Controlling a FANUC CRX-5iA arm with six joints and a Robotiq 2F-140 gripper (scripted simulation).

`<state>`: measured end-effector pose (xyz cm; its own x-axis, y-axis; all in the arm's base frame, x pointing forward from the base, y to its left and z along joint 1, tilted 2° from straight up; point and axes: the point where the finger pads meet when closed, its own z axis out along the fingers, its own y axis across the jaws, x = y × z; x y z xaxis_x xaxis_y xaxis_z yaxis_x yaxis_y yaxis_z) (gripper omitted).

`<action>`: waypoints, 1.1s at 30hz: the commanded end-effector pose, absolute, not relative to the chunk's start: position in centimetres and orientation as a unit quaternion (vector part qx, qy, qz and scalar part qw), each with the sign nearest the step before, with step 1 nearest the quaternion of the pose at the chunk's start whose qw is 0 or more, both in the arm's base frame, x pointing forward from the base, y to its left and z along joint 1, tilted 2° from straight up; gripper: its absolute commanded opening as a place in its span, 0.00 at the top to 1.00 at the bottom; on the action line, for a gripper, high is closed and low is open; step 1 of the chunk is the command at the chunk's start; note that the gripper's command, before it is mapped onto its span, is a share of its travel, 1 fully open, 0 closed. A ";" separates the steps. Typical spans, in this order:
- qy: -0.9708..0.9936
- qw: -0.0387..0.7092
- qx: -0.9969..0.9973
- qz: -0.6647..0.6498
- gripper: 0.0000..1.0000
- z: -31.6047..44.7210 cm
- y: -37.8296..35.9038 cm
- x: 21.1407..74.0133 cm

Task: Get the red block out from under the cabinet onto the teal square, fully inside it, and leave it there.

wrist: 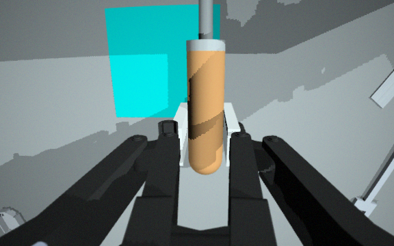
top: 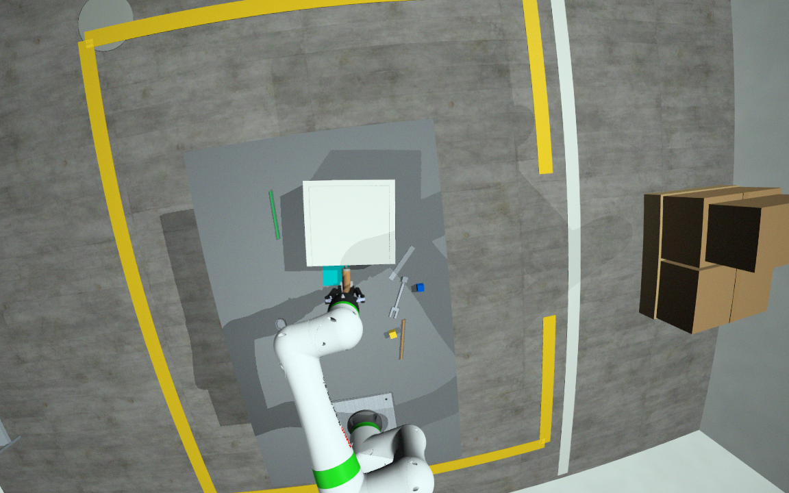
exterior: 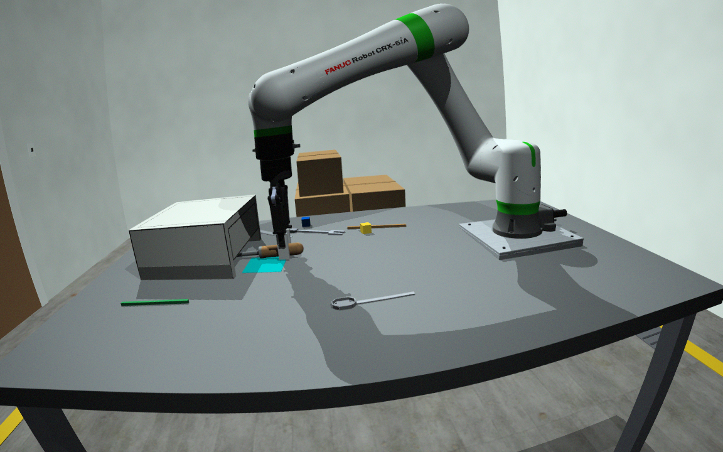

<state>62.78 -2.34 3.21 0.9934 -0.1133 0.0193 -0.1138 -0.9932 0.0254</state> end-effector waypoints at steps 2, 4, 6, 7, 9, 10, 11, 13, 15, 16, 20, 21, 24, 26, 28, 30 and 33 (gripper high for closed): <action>-0.057 0.013 0.998 0.009 1.00 3.2 -2.3 62.7; -0.057 0.013 0.998 0.009 1.00 3.2 -2.3 62.6; -0.057 0.013 0.998 0.009 1.00 3.2 -2.3 62.5; -0.057 0.013 0.998 0.009 1.00 3.2 -2.3 62.5; -0.057 0.013 0.998 0.009 1.00 3.2 -2.3 62.3; -0.057 0.013 0.998 0.009 1.00 3.2 -2.3 62.3; -0.057 0.013 0.998 0.009 1.00 3.2 -2.3 62.3; -0.057 0.013 0.998 0.009 1.00 3.2 -2.3 62.2; -0.057 0.013 0.998 0.009 1.00 3.2 -2.3 62.0; -0.057 0.013 0.998 0.009 1.00 3.2 -2.2 61.9; -0.057 0.013 0.998 0.009 1.00 3.2 -2.2 61.5; -0.057 0.013 0.998 0.009 1.00 3.2 -2.2 61.3; -0.057 0.013 0.998 0.009 1.00 3.2 -2.1 60.9; -0.057 0.013 0.998 0.009 1.00 3.2 -2.1 60.6; -0.057 0.013 0.998 0.009 1.00 3.2 -2.1 60.6; -0.057 0.013 0.998 0.009 1.00 3.2 -2.1 60.2; -0.057 0.013 0.998 0.009 1.00 3.2 -2.0 59.7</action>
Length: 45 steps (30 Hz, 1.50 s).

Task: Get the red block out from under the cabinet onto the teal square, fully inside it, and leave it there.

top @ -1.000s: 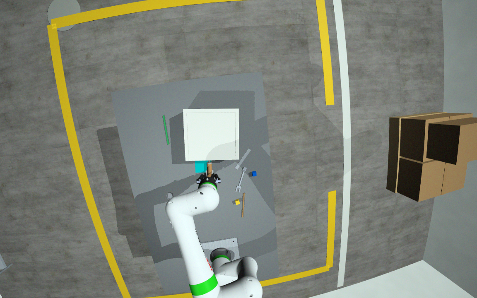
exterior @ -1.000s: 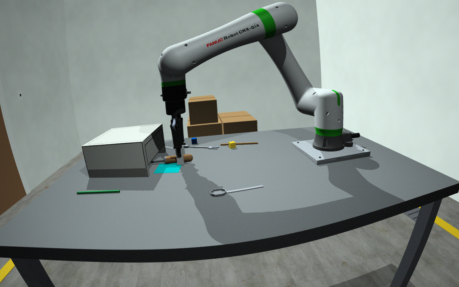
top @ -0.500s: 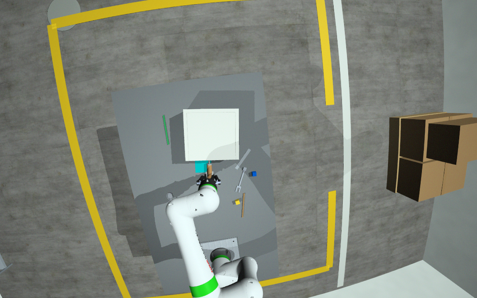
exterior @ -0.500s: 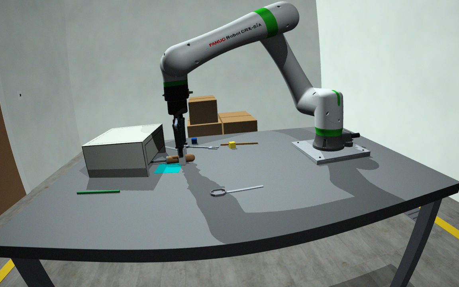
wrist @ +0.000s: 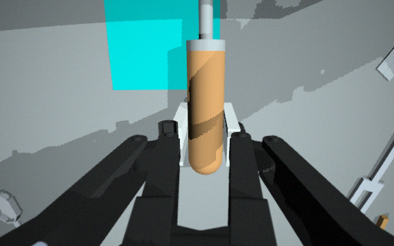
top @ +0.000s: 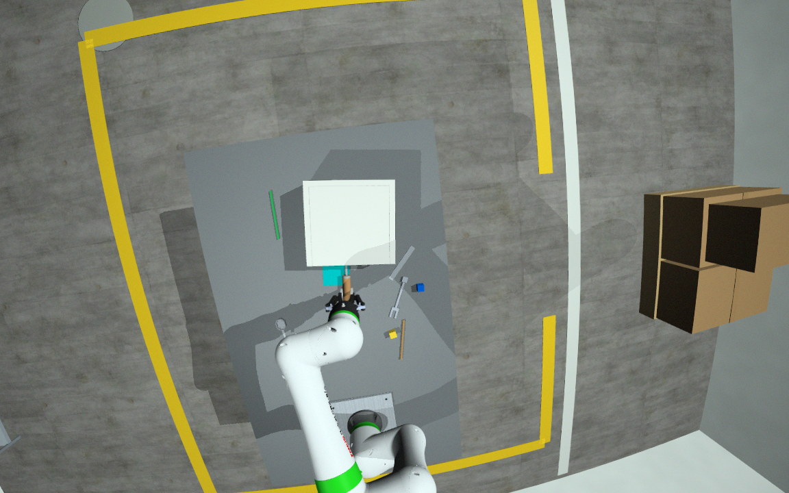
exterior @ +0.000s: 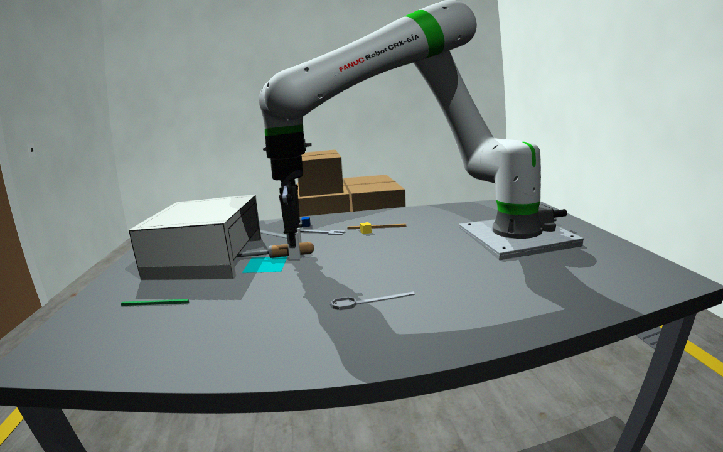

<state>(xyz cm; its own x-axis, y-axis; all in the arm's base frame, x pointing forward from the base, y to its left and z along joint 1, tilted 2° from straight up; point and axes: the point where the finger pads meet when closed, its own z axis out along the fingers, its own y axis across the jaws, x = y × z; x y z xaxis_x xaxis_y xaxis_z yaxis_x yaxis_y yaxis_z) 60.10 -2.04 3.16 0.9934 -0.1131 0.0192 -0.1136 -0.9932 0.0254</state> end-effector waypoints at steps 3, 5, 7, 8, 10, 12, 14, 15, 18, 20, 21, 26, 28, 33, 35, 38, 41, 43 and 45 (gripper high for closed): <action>-0.057 0.013 0.998 0.009 1.00 3.2 -1.9 59.0; -0.057 0.013 0.998 0.009 1.00 3.2 -1.9 58.6; -0.057 0.013 0.998 0.009 1.00 3.1 -1.8 58.1; -0.057 0.013 0.998 0.009 1.00 3.1 -1.8 57.9; -0.057 0.013 0.998 0.009 1.00 3.1 -1.7 57.4; -0.057 0.013 0.998 0.009 1.00 3.1 -1.7 57.4; -0.057 0.013 0.998 0.009 1.00 3.1 -1.7 56.8; -0.057 0.013 0.998 0.009 1.00 3.1 -1.6 56.6; -0.057 0.013 0.998 0.009 1.00 3.1 -1.5 55.7; -0.057 0.013 0.998 0.009 1.00 3.1 -1.5 55.2; -0.057 0.013 0.998 0.009 1.00 3.1 -1.4 54.9; -0.057 0.013 0.998 0.009 1.00 3.0 -1.3 53.3; -0.057 0.013 0.998 0.009 1.00 3.0 -1.2 53.0; -0.057 0.013 0.998 0.009 1.00 3.0 -1.1 51.8; -0.057 0.013 0.998 0.009 1.00 3.0 -1.0 51.1; -0.057 0.013 0.998 0.009 1.00 3.0 -0.9 50.2; -0.057 0.013 0.998 0.009 1.00 3.0 -0.8 49.2; -0.057 0.013 0.998 0.009 1.00 3.0 -0.7 48.6; -0.057 0.013 0.998 0.009 1.00 2.9 -0.7 48.3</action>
<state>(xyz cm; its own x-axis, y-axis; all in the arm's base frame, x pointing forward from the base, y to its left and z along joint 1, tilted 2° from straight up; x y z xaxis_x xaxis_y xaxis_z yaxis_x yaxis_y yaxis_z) 48.79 -0.76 2.91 0.9935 -0.1125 0.0185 -0.1129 -0.9933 0.0252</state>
